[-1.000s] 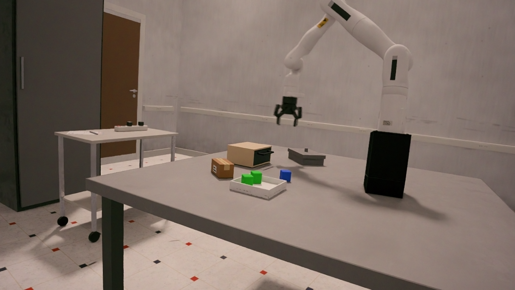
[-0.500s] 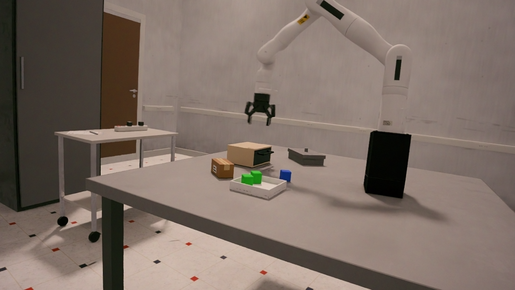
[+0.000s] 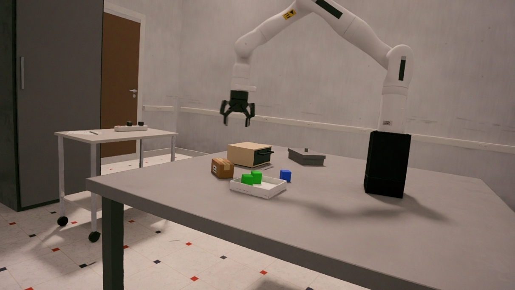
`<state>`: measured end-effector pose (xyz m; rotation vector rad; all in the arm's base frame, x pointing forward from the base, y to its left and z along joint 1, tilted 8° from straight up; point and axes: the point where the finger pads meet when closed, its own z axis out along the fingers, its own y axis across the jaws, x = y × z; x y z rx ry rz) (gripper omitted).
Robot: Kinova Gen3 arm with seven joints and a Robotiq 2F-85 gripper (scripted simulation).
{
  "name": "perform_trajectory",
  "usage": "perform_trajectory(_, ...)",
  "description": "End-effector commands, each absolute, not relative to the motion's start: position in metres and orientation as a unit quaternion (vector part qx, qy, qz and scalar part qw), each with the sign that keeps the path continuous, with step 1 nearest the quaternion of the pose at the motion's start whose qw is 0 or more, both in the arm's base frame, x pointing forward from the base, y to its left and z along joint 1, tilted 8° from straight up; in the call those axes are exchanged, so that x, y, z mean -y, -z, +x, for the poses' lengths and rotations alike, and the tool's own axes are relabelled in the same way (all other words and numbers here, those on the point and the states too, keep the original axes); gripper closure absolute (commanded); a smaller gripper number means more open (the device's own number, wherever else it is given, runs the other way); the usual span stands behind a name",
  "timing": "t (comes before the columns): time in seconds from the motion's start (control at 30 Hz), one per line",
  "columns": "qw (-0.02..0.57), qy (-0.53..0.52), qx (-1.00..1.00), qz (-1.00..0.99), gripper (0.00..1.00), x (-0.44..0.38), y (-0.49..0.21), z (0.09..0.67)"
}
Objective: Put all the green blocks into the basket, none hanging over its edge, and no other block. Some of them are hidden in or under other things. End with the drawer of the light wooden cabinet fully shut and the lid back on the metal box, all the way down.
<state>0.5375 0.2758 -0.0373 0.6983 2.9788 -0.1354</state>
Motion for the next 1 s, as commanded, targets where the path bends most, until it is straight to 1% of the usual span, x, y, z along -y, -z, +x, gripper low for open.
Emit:
perform_trajectory(0.0, 0.039, 0.052, -0.972, 0.225, 0.00, -0.337, 0.046, 0.521)
perform_trajectory(0.27, 0.040, 0.054, -0.973, 0.222, 0.00, -0.369, 0.052, 0.503)
perform_trajectory(0.67, 0.040, 0.055, -0.973, 0.221, 0.00, -0.372, 0.052, 0.501)
perform_trajectory(0.7, 0.040, 0.055, -0.973, 0.221, 0.07, -0.372, 0.052, 0.501)
perform_trajectory(0.97, 0.040, 0.055, -0.973, 0.221, 0.07, -0.372, 0.052, 0.501)
